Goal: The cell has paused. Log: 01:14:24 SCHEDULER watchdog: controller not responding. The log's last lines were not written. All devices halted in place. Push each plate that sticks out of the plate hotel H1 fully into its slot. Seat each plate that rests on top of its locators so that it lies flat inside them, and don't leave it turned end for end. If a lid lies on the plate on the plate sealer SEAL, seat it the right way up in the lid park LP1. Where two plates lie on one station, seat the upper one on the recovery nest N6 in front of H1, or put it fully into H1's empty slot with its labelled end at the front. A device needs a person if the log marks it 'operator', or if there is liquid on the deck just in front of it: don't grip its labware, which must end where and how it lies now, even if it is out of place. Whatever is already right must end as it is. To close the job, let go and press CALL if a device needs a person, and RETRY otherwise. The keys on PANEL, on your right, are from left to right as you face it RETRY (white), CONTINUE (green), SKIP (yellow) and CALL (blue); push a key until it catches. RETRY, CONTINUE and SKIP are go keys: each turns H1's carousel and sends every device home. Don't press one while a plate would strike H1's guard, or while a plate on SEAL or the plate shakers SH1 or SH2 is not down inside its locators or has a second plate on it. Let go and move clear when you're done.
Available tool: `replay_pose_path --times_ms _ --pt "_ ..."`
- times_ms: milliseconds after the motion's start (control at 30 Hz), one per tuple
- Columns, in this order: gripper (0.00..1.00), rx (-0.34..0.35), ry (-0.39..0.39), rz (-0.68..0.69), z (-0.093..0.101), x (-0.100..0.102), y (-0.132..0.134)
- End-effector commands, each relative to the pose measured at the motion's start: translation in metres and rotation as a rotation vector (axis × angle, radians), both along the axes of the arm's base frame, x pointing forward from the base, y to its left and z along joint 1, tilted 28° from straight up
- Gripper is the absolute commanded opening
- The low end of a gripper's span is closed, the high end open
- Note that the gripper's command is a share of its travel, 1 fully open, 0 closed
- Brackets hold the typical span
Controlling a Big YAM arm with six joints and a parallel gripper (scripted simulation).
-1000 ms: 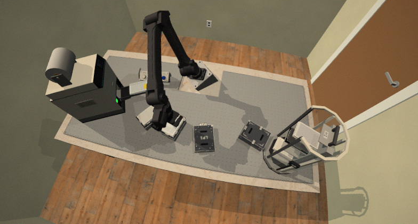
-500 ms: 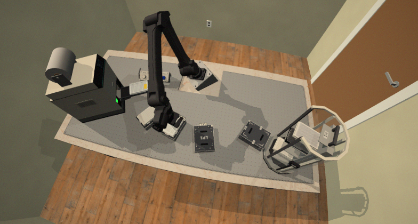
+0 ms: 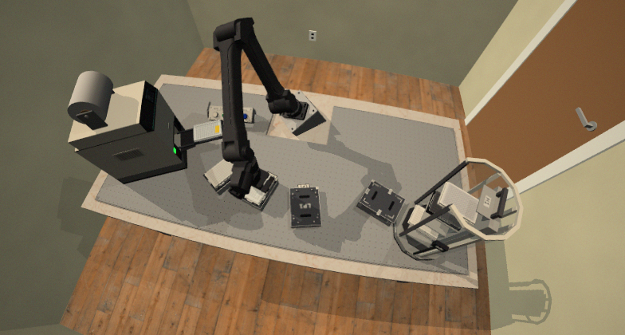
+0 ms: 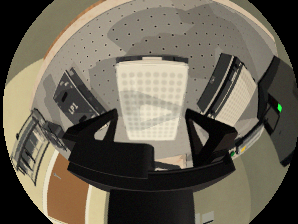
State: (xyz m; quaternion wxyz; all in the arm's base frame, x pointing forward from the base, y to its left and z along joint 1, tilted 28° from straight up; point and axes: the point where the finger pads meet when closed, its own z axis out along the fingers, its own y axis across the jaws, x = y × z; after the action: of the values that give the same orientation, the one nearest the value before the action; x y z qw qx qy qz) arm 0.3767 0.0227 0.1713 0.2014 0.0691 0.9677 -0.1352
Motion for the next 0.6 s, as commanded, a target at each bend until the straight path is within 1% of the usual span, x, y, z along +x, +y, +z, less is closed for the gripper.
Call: replay_pose_path --times_ms 0,200,567 --pt "1.0 -0.002 0.009 -0.008 -0.0113 0.0044 -0.0069" --pt "1.0 -0.002 0.009 -0.008 -0.0179 0.0067 -0.0093" --pt "1.0 -0.001 0.007 -0.013 -0.0179 0.0067 -0.0093"
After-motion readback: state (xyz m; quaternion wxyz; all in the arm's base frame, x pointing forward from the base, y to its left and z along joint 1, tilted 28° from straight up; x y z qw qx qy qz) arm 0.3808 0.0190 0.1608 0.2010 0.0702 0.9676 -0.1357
